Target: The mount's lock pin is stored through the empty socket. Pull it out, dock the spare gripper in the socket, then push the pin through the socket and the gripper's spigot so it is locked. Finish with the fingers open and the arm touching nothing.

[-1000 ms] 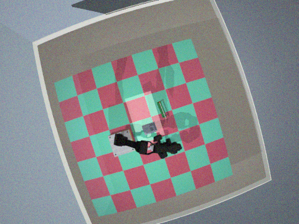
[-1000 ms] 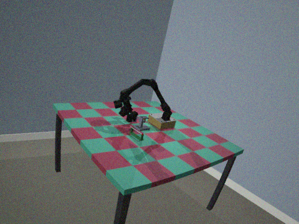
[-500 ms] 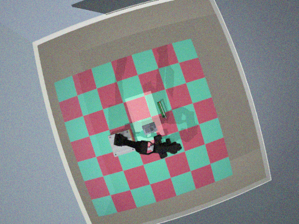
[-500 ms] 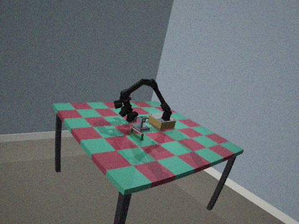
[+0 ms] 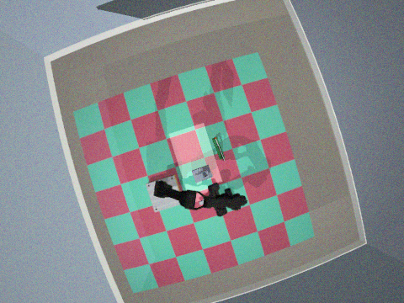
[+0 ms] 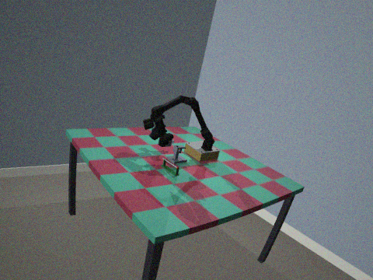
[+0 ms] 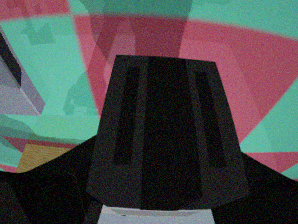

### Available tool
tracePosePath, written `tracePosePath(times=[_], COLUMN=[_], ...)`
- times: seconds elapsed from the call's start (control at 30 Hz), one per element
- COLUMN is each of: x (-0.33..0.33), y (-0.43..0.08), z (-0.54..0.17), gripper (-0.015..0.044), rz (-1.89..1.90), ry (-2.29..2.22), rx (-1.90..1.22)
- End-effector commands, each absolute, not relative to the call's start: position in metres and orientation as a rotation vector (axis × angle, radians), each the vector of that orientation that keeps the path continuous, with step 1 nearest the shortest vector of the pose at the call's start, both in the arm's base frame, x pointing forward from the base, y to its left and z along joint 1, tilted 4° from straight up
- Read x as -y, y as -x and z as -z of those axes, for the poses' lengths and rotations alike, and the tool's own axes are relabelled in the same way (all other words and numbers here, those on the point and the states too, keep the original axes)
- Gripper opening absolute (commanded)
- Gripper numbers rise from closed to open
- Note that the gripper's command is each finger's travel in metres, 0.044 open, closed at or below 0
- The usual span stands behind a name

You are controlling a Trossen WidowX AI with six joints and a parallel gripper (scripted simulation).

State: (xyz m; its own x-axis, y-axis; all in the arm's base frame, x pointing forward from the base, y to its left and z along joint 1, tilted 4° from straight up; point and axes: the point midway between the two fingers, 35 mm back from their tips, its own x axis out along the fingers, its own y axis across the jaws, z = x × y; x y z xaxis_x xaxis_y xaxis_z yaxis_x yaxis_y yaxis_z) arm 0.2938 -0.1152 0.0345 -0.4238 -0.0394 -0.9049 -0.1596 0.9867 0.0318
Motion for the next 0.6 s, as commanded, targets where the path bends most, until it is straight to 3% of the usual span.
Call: tracePosePath(times=[0.0,0.27,0.57], x=[0.118,0.118,0.117], y=[-0.294,-0.285,-0.286], z=[-0.061,-0.108,-0.103], gripper=[0.0,0.0,0.0], rz=[-0.132,-0.133,-0.133], ry=[0.158,0.175,0.164], rx=[-1.988,-1.969,-1.967])
